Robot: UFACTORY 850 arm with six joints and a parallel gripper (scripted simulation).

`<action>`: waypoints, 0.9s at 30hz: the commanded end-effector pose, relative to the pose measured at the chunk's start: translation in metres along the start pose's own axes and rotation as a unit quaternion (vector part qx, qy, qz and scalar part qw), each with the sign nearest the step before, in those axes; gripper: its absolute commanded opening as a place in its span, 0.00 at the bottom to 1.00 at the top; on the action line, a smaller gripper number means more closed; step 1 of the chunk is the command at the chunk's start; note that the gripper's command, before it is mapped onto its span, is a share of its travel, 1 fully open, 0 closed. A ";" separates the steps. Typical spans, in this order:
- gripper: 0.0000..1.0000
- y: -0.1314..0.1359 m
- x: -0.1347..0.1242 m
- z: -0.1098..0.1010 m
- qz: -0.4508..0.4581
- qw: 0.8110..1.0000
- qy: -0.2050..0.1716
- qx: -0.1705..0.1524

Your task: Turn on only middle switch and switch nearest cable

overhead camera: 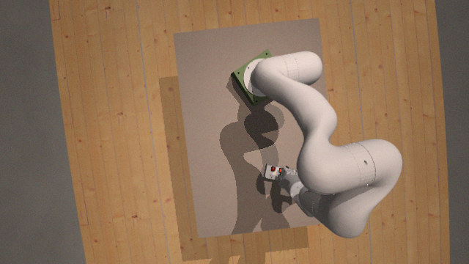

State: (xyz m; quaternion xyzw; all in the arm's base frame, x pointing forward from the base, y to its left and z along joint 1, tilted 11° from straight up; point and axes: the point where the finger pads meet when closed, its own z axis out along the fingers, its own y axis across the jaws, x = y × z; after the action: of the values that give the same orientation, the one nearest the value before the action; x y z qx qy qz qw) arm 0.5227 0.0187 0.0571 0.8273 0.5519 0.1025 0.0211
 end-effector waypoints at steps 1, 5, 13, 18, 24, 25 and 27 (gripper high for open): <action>0.00 0.001 0.001 -0.001 0.000 1.000 -0.008 0.009; 0.00 0.001 0.001 -0.001 0.000 1.000 -0.008 0.009; 1.00 0.001 0.001 -0.001 0.000 1.000 -0.008 0.009; 1.00 0.001 0.001 -0.004 0.000 1.000 -0.007 0.009; 1.00 0.001 0.001 -0.018 0.000 1.000 -0.007 0.009; 1.00 0.001 0.001 -0.022 0.000 1.000 -0.008 0.009; 1.00 0.002 0.001 -0.031 0.000 1.000 -0.008 0.009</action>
State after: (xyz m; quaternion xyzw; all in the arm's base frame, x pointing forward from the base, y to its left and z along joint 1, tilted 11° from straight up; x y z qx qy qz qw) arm 0.5205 0.0177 0.0698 0.8274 0.5522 0.1005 0.0182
